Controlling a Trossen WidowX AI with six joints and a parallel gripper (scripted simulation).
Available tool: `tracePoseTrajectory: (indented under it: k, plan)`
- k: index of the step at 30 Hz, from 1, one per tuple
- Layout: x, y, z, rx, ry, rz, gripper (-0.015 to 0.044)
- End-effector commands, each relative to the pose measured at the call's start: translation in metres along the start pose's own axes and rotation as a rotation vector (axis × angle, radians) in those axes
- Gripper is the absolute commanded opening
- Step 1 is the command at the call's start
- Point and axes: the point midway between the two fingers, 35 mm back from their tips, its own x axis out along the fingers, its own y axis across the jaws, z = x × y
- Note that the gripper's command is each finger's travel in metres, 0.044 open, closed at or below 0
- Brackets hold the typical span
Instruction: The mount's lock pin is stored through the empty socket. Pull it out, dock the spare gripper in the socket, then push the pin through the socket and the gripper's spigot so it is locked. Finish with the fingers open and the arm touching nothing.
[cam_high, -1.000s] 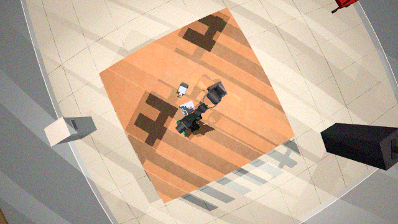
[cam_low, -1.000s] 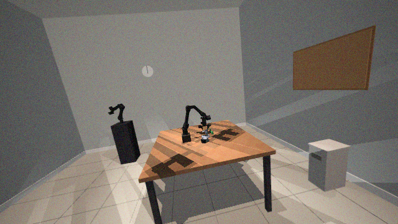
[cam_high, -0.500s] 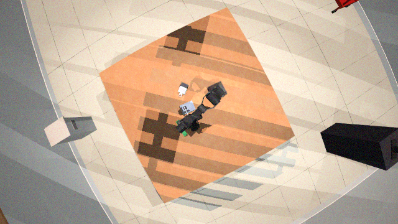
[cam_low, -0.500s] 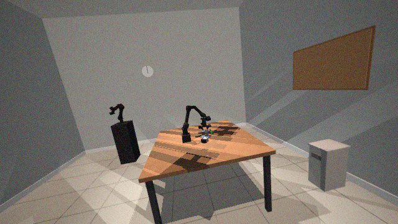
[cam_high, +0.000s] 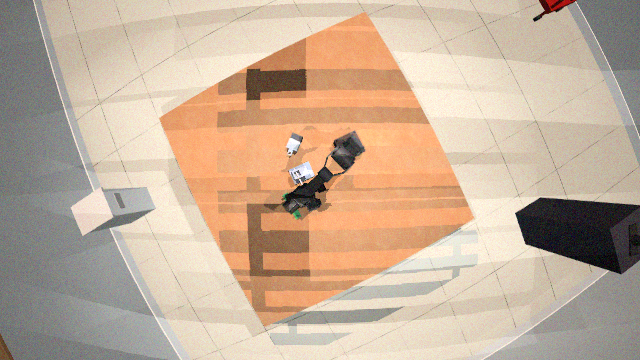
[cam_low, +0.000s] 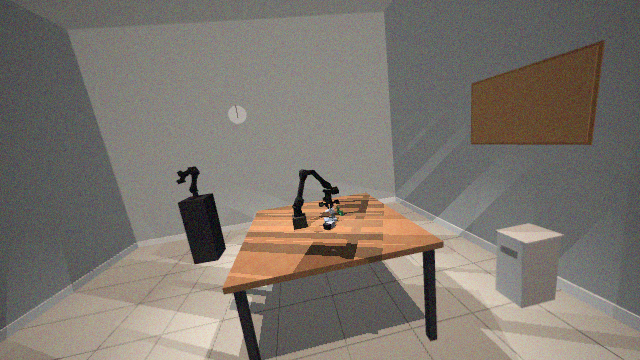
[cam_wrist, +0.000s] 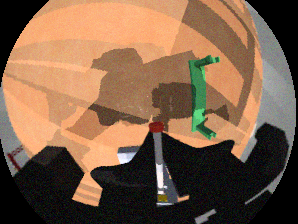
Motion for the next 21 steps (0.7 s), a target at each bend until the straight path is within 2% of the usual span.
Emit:
tracePoseTrajectory:
  k: [1, 12, 21]
  plan:
    - [0.000, 0.000, 0.000, 0.005, -0.006, -0.001, 0.0000]
    - [-0.010, -0.003, 0.006, 0.032, -0.152, 0.001, 0.0000]
    - [-0.012, -0.005, 0.012, 0.034, -0.177, 0.005, 0.0000]
